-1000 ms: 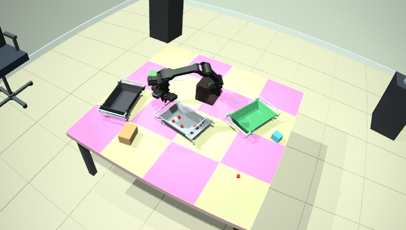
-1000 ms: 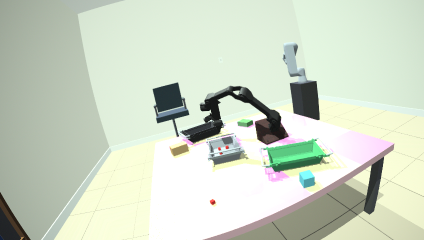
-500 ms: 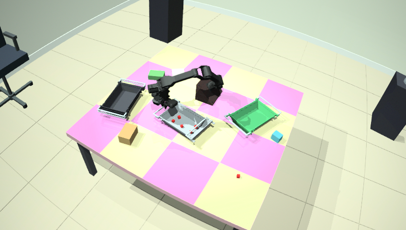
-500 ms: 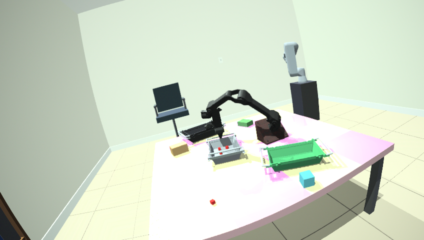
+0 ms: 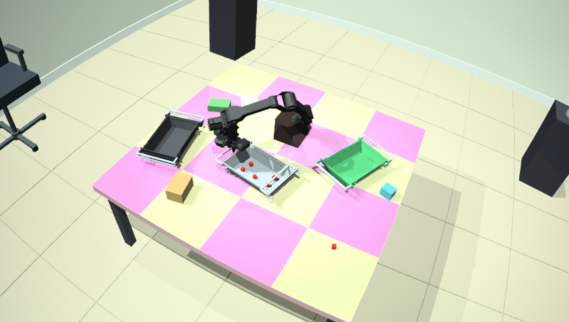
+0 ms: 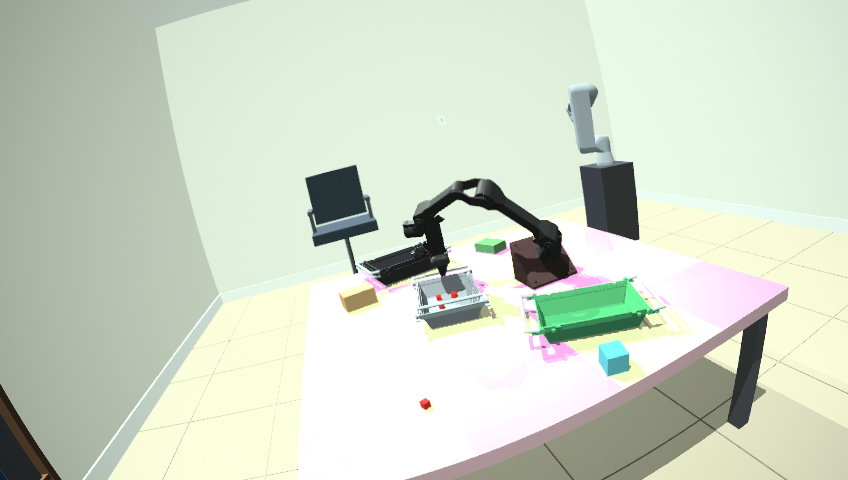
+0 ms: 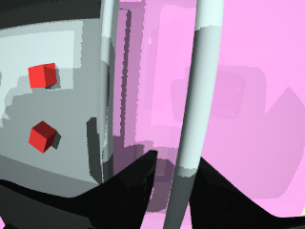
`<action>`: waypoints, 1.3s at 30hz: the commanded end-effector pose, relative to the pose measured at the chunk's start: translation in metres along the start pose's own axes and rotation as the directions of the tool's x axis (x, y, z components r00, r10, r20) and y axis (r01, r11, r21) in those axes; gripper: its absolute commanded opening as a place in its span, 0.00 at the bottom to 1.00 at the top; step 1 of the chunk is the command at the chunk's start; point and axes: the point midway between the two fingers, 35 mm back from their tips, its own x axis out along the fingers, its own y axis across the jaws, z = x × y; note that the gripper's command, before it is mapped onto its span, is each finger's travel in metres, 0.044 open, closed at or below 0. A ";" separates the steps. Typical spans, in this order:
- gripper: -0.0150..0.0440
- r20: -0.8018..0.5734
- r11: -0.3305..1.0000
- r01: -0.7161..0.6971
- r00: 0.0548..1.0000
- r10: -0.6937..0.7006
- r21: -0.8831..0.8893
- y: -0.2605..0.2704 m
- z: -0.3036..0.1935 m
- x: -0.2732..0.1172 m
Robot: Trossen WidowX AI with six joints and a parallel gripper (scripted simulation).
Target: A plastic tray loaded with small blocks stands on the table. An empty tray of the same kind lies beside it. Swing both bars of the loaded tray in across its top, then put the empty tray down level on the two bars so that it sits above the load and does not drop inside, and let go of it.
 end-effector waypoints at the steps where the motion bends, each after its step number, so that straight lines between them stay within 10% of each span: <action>1: 0.40 0.014 1.000 0.004 1.000 -0.003 -0.008 0.010 0.003 -0.018; 39: 0.40 0.014 1.000 -0.005 1.000 0.005 0.002 0.064 0.003 -0.042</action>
